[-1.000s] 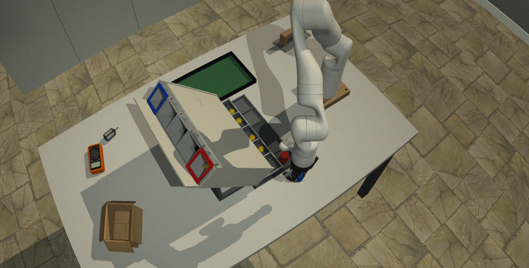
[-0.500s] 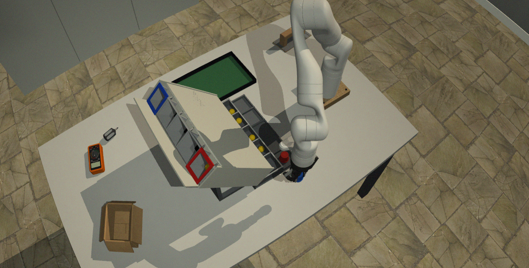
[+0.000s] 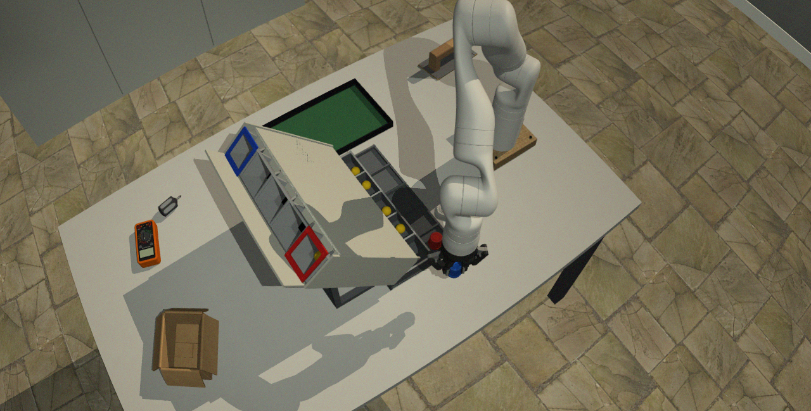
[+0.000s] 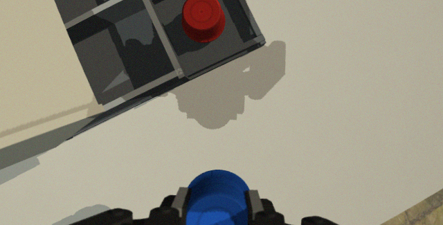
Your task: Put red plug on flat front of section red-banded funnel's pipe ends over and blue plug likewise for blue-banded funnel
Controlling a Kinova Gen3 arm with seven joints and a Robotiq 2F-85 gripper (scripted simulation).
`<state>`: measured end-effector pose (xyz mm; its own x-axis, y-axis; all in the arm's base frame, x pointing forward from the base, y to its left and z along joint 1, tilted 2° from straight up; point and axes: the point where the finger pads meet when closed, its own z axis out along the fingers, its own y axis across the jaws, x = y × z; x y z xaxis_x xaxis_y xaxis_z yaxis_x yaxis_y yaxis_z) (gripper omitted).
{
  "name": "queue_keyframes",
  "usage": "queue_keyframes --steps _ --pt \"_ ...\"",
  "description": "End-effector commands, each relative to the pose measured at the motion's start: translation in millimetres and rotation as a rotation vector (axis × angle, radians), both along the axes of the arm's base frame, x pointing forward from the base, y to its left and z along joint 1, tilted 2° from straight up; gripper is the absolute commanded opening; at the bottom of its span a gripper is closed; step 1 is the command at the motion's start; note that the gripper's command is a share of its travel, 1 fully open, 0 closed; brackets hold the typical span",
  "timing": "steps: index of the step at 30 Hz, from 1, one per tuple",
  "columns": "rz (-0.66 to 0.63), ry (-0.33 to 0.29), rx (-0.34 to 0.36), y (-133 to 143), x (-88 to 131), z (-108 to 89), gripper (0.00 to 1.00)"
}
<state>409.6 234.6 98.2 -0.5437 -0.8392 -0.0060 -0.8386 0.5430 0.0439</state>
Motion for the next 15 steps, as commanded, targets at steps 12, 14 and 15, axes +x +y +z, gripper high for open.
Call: queue_keyframes --steps 12,14,15 --pt "-0.511 0.005 -0.013 2.6 -0.1 1.5 0.0" --pt "-0.511 0.005 -0.013 2.6 -0.1 1.5 0.0" --pt "-0.511 0.005 -0.013 2.6 -0.1 1.5 0.0"
